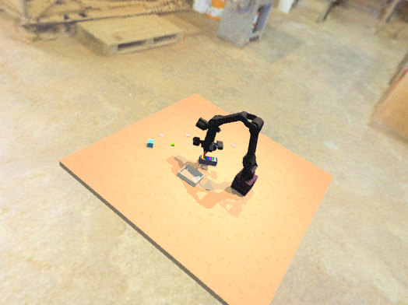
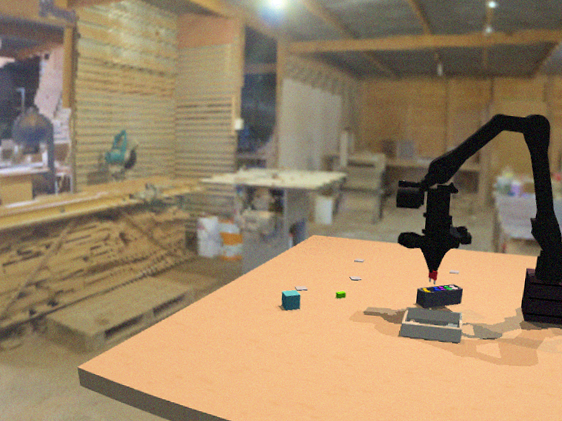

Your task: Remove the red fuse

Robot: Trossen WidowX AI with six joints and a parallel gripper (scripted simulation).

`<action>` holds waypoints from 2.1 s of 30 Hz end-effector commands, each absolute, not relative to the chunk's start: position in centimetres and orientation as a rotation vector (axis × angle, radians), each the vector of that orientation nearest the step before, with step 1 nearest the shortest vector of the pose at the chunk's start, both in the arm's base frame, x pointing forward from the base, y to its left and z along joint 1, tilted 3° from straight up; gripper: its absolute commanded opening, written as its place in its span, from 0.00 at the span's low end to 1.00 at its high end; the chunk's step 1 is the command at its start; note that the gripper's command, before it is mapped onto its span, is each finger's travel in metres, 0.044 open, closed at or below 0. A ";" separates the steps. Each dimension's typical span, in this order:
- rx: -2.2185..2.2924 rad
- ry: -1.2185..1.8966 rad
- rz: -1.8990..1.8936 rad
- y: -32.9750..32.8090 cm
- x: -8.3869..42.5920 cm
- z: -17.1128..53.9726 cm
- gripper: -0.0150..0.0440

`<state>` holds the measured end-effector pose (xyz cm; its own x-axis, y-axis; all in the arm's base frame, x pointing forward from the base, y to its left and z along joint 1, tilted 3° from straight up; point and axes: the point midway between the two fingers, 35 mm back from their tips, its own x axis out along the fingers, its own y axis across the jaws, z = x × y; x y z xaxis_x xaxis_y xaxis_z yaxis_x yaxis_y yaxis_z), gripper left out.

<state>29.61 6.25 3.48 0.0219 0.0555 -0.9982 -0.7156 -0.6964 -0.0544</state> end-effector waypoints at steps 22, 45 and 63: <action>-1.717 0.658 1.734 19.2 26.4 4.5 0.25; -1.715 0.657 1.735 20.7 25.8 1.9 0.25; -1.717 0.647 1.737 20.9 25.9 0.8 0.57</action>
